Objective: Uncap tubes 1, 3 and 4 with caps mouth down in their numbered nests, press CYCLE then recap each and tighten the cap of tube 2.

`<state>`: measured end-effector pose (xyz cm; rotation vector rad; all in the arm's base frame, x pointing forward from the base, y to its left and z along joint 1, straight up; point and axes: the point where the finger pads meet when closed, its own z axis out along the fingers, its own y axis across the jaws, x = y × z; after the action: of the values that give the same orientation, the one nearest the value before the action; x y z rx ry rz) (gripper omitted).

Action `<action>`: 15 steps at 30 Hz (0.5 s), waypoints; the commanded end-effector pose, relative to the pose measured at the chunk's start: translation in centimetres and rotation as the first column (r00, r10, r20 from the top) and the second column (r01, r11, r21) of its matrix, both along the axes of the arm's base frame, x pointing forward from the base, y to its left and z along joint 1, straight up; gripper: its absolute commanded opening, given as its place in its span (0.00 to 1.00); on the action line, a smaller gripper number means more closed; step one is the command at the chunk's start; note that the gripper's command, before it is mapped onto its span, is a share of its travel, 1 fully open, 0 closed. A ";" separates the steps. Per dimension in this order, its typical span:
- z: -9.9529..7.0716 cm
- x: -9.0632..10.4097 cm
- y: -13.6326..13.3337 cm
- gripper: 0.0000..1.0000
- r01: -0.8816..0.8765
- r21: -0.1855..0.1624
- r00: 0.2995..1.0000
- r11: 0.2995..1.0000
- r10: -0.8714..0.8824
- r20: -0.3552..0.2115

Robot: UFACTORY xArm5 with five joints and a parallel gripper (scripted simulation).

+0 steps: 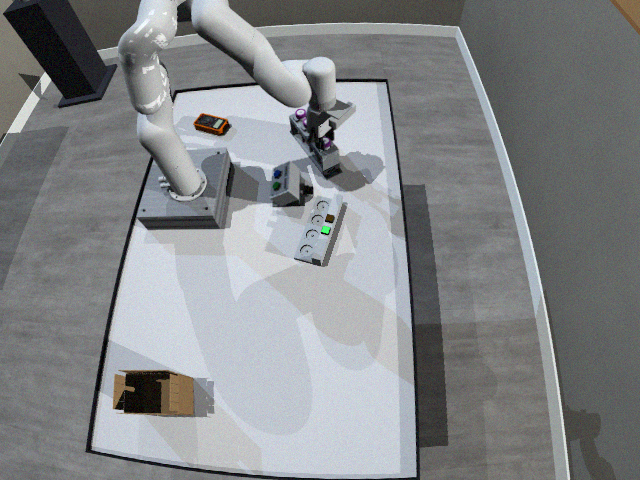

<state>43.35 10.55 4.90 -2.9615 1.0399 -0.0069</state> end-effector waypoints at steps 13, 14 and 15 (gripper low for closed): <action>0.1 0.1 0.0 0.46 -0.389 0.002 0.921 0.921 0.389 0.004; 0.1 0.1 0.0 0.00 -0.389 0.002 0.921 0.921 0.389 0.004; 0.1 0.1 0.0 0.00 -0.389 0.002 0.921 0.921 0.389 0.004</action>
<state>43.36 10.55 4.91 -3.1067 0.4544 -0.0073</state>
